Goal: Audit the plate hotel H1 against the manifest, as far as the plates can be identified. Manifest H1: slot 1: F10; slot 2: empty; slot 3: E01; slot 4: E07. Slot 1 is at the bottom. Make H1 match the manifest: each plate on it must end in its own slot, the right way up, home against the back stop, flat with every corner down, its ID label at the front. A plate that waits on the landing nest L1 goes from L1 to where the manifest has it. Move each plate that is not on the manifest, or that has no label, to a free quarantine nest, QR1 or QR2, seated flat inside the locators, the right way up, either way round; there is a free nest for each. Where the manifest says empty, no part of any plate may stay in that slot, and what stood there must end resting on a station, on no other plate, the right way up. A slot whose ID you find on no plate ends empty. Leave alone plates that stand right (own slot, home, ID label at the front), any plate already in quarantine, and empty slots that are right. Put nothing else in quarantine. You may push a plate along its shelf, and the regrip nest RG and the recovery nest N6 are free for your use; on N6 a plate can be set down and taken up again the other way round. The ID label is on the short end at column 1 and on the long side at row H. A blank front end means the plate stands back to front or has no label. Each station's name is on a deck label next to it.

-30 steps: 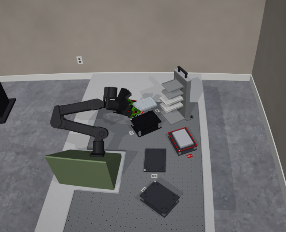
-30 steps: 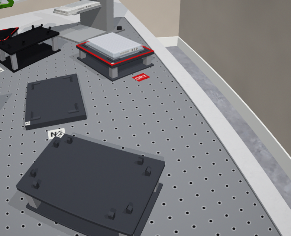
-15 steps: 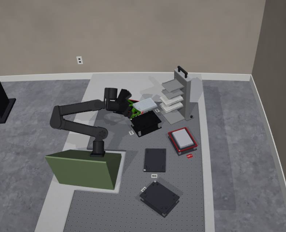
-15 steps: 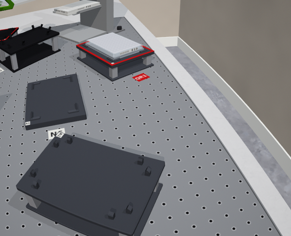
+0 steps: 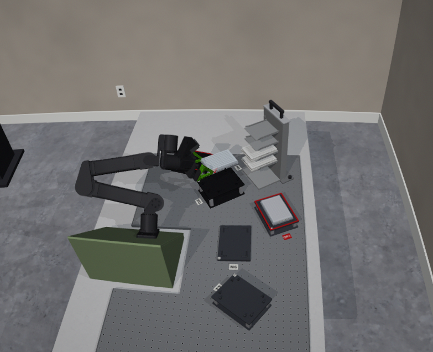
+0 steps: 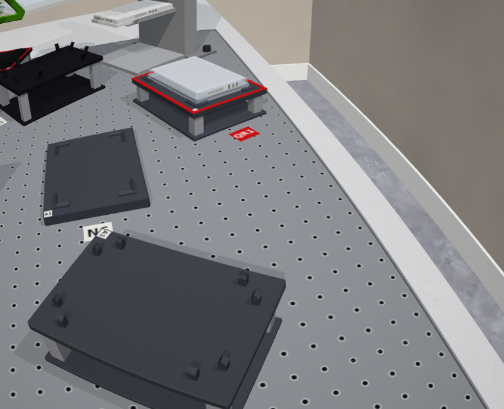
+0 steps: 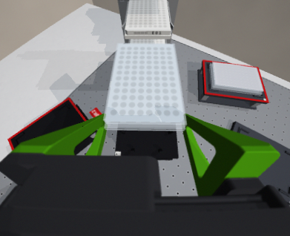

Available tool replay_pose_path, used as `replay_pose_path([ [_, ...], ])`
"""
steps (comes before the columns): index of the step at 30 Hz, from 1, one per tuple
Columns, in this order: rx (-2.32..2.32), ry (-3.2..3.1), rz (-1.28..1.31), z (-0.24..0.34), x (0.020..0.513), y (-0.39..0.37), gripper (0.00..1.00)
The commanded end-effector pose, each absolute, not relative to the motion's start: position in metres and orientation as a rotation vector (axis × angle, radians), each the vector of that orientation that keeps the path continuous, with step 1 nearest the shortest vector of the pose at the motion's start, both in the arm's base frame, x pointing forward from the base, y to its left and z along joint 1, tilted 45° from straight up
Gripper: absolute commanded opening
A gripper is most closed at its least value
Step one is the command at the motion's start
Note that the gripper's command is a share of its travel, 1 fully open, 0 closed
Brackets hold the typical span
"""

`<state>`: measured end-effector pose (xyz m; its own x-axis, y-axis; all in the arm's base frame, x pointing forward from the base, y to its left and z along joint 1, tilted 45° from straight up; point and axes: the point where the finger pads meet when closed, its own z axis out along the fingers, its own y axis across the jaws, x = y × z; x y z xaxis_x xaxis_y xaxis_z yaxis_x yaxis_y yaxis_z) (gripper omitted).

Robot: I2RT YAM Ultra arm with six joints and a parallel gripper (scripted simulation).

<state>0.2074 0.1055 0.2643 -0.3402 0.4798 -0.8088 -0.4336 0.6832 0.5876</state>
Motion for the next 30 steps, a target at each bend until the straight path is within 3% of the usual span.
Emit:
replay_pose_path([
  [1, 0.057, 1.65, 0.907, 0.2697, 0.2098, 0.1011, 0.86],
  [30, 0.058, 1.649, 0.908, 0.2611, 0.2116, 0.1096, 0.86],
])
